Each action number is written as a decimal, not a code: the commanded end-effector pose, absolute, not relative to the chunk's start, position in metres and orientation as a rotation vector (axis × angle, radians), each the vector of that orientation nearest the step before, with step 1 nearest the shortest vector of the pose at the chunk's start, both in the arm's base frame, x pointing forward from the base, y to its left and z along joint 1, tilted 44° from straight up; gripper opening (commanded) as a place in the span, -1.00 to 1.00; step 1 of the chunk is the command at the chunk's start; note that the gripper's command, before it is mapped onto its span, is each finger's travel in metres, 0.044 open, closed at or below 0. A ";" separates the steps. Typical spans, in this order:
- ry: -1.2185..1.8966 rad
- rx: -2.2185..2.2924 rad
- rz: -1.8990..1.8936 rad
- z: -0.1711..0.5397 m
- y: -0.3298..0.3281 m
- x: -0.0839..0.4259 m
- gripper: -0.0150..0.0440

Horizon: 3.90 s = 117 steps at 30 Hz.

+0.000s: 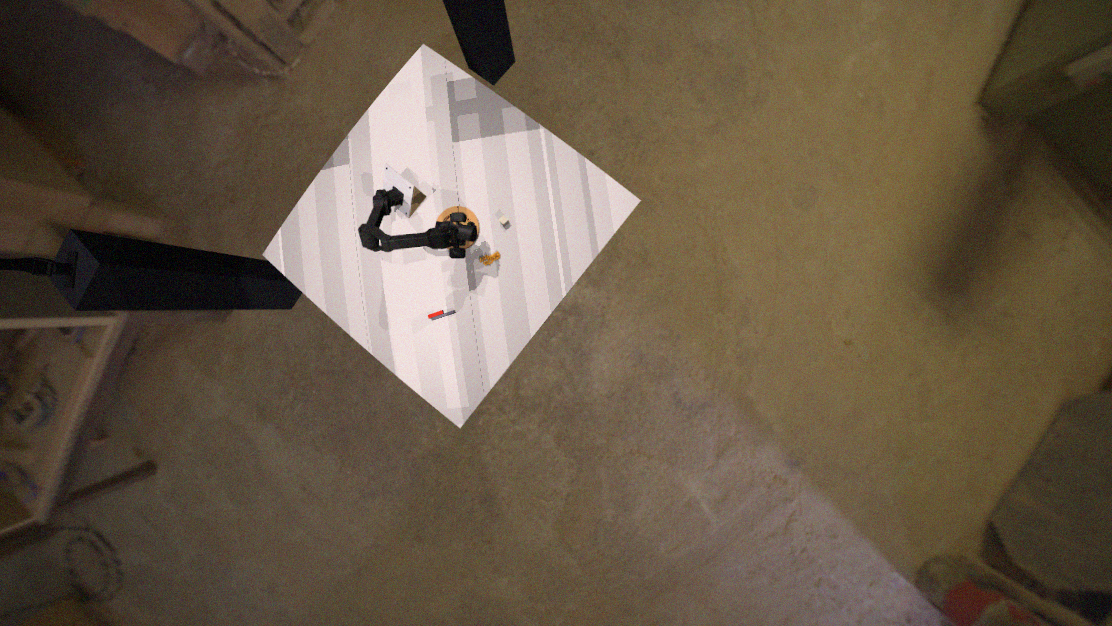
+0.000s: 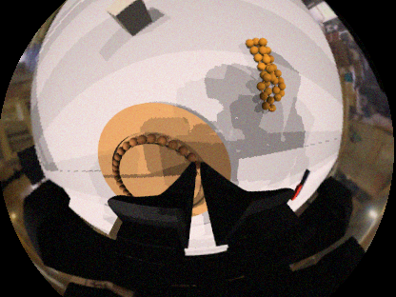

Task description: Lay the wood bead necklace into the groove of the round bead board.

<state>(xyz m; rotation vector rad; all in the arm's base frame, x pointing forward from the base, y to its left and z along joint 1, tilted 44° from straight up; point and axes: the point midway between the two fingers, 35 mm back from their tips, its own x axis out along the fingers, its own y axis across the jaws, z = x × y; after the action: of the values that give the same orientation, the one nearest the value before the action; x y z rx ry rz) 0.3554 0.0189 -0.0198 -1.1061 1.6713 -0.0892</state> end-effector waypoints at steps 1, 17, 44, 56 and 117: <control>1.674 -1.102 -0.084 -0.020 0.020 0.355 -0.49; 1.675 -1.109 -0.087 -0.018 0.020 0.356 -0.49; 1.675 -1.108 -0.087 -0.013 0.024 0.356 1.00; 1.663 -1.066 -0.134 -0.010 0.027 0.355 0.82; 1.533 -0.710 -0.488 -0.018 0.017 0.345 -0.49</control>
<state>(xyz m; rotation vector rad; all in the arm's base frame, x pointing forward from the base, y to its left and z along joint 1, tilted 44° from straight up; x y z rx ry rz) 0.3445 0.0163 -0.0180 -0.7102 1.5337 -0.4877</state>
